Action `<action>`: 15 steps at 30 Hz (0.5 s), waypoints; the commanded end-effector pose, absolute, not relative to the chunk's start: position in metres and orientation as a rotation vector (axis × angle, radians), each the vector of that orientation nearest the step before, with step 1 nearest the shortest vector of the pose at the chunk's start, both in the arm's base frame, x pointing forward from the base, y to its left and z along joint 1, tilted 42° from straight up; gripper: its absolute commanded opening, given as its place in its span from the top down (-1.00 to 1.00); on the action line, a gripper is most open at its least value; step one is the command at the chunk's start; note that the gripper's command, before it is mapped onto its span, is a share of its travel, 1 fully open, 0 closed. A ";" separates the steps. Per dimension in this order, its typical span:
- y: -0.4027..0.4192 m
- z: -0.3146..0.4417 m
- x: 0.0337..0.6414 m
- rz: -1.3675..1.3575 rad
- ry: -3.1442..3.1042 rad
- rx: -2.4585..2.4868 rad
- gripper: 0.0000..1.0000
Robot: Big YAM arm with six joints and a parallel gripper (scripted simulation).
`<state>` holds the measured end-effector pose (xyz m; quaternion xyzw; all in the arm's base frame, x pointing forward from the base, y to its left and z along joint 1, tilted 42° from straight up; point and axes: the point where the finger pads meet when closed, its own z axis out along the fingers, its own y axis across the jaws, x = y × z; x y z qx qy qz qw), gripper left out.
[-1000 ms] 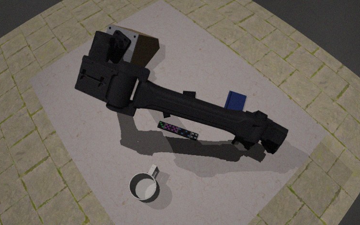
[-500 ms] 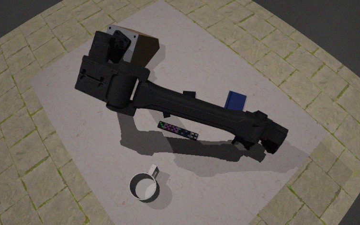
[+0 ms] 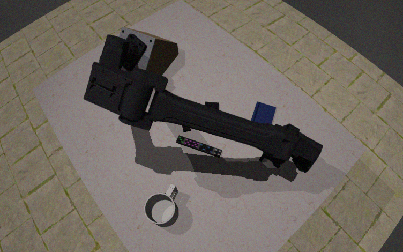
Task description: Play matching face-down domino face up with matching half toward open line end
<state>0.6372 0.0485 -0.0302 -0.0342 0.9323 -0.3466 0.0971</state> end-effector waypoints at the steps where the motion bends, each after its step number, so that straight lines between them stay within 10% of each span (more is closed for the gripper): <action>1: 0.048 -0.018 0.645 -1.001 2.733 -0.060 1.00; 15: 0.048 -0.017 0.645 -0.999 2.732 -0.056 1.00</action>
